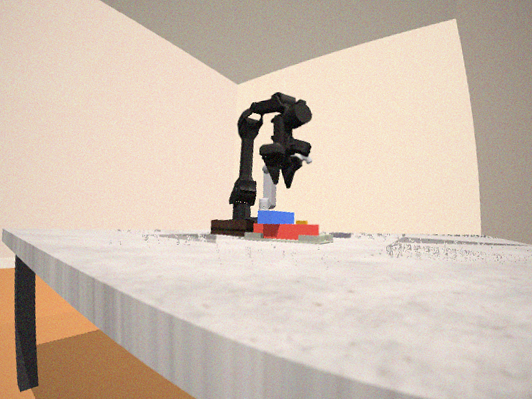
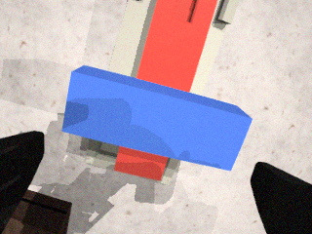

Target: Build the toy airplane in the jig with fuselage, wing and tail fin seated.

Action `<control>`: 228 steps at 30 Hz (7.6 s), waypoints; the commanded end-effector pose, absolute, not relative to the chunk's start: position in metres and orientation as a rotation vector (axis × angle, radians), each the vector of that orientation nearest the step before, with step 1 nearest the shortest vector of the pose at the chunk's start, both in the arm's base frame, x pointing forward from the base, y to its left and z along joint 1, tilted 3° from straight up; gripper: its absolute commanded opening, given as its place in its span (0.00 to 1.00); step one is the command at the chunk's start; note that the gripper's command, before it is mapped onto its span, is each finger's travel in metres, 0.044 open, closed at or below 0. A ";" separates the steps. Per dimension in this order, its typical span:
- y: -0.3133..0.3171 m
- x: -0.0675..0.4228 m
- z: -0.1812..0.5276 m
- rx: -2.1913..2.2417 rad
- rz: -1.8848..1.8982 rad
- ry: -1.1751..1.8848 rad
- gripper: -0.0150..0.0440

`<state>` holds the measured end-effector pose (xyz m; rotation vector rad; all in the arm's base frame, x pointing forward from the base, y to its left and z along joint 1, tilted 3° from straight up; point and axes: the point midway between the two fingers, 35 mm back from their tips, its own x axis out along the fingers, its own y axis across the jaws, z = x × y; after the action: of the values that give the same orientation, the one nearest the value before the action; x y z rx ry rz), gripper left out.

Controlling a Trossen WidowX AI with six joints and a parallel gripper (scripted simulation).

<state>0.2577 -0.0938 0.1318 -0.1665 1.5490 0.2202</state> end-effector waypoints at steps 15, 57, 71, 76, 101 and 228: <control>0.082 0.226 0.136 -0.175 0.255 1.550 1.00; 0.153 0.173 0.044 -0.132 0.228 1.559 1.00; 0.154 0.173 0.021 -0.132 0.228 1.559 1.00; 0.154 0.172 0.013 -0.132 0.228 1.559 1.00; 0.154 0.172 0.011 -0.132 0.228 1.559 0.25; 0.018 0.303 0.108 -0.050 0.120 1.553 0.25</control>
<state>0.2989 0.0231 0.1099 -0.0489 1.5540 0.1127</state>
